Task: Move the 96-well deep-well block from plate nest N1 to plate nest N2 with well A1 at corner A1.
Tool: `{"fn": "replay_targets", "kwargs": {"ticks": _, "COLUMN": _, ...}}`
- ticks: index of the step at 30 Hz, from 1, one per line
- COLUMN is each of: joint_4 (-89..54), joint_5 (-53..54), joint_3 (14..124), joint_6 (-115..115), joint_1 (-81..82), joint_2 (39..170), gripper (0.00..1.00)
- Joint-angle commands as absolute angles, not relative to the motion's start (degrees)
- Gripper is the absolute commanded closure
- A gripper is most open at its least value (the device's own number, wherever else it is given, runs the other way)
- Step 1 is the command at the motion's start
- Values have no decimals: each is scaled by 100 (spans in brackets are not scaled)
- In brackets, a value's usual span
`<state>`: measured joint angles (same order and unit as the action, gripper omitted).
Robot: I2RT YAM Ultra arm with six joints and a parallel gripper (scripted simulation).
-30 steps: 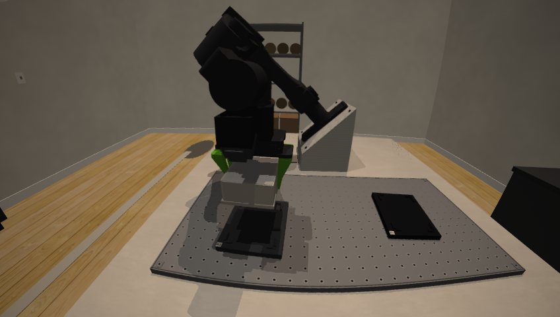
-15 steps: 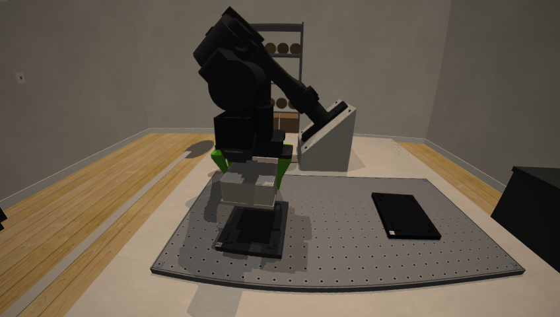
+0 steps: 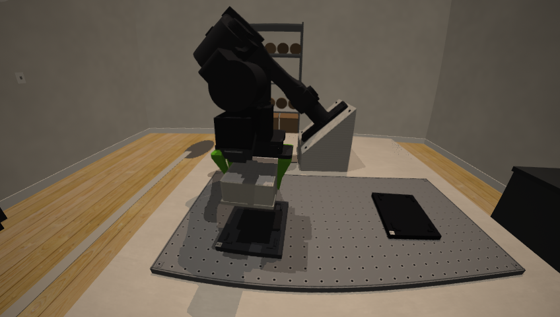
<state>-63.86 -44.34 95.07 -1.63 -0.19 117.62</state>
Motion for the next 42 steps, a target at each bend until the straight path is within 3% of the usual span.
{"fn": "replay_targets", "kwargs": {"ticks": 1, "joint_4": -6261, "joint_5": -4401, "joint_3": 9394, "joint_6": -237, "joint_1": -35, "joint_2": 11584, "gripper": 100}}
{"fn": "replay_targets", "kwargs": {"ticks": 42, "joint_4": -4865, "joint_5": -4332, "joint_3": 8799, "joint_6": -1004, "joint_1": -589, "joint_2": 12043, "gripper": 100}}
